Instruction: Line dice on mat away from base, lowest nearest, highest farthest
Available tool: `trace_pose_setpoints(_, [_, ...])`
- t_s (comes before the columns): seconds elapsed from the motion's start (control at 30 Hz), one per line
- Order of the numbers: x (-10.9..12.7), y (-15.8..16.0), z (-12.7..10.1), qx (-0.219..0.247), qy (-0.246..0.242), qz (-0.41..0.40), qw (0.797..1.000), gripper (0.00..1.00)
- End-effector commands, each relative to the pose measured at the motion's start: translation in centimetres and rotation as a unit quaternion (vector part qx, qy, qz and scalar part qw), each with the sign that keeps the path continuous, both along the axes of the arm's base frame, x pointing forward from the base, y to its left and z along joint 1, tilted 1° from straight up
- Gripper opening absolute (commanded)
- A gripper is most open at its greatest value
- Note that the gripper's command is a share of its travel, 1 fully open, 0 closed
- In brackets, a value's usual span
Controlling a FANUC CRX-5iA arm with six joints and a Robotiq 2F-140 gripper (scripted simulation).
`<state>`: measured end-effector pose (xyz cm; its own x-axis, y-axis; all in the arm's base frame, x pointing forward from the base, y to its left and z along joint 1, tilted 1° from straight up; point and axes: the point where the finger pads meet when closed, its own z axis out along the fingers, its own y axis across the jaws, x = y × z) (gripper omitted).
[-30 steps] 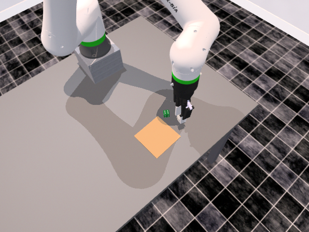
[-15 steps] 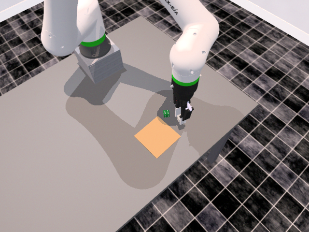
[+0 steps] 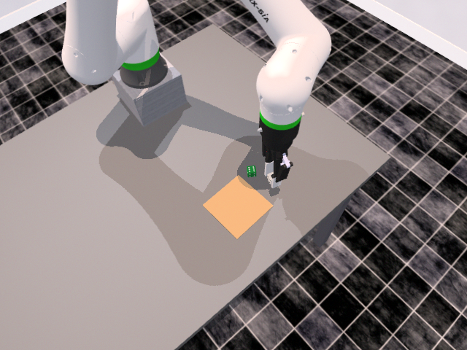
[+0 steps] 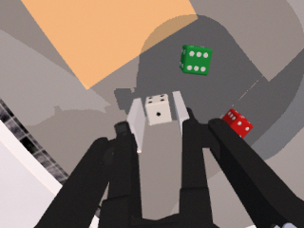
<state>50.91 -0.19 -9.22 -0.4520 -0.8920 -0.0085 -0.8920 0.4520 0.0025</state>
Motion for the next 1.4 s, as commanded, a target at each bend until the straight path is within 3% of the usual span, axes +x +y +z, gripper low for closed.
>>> trace_pose_setpoints(0.0, [0.02, 0.00, 0.02, 0.000, 0.000, 0.000, 1.000, 0.25])
trace_pose_setpoints(0.47, [0.02, 0.00, 0.02, 0.000, 0.000, 0.000, 1.000, 0.25])
trace_pose_setpoints(0.5, [0.02, 0.00, 0.02, 0.000, 0.000, 0.000, 1.000, 0.13])
trace_pose_setpoints(1.37, [0.02, 0.00, 0.02, 0.000, 0.000, 0.000, 1.000, 0.13])
